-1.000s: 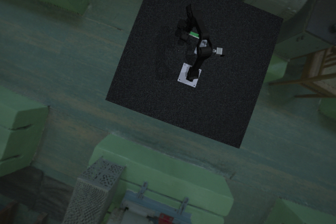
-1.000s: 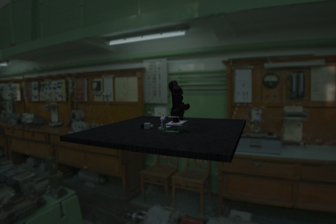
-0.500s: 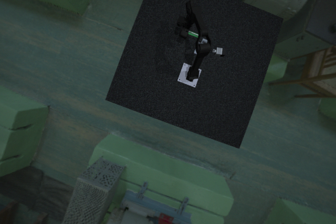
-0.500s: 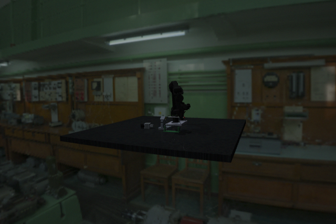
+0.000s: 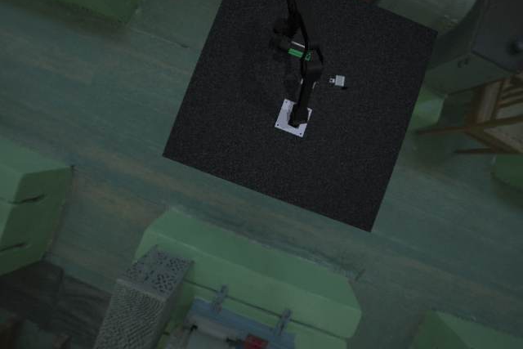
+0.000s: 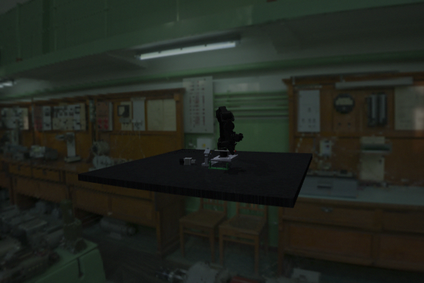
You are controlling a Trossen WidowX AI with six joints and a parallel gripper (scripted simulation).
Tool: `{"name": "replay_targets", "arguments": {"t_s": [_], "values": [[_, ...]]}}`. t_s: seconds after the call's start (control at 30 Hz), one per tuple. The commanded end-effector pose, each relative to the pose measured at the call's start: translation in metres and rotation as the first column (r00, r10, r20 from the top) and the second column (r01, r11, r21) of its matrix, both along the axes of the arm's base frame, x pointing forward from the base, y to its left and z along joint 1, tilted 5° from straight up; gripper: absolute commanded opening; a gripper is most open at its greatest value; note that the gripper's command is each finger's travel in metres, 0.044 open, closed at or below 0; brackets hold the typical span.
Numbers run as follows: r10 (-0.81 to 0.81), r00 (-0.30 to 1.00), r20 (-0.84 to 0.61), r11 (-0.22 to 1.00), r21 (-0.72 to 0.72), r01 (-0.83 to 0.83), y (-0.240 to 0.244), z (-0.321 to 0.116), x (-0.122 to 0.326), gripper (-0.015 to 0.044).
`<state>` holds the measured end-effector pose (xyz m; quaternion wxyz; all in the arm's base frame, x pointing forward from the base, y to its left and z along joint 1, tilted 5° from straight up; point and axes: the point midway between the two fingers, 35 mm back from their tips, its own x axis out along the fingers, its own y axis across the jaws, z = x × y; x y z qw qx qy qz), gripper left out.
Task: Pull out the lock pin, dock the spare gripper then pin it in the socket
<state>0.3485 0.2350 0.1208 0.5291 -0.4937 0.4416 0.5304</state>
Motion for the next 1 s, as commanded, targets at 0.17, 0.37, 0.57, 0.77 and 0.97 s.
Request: {"name": "replay_targets", "arguments": {"t_s": [0.17,0.37,0.57,0.77,0.97], "values": [[0.013,1.0,-0.001,1.0,0.001,-0.013,0.01,0.0,0.017,0.0],[0.013,1.0,0.001,1.0,0.001,-0.013,0.01,-0.005,0.017,0.0],[0.014,1.0,0.003,1.0,0.0,-0.014,0.01,-0.014,0.018,0.0],[0.014,1.0,0.006,1.0,0.002,-0.014,0.01,-0.023,0.019,0.0],[0.014,1.0,0.008,1.0,0.003,-0.014,0.009,-0.032,0.02,0.0]]}}
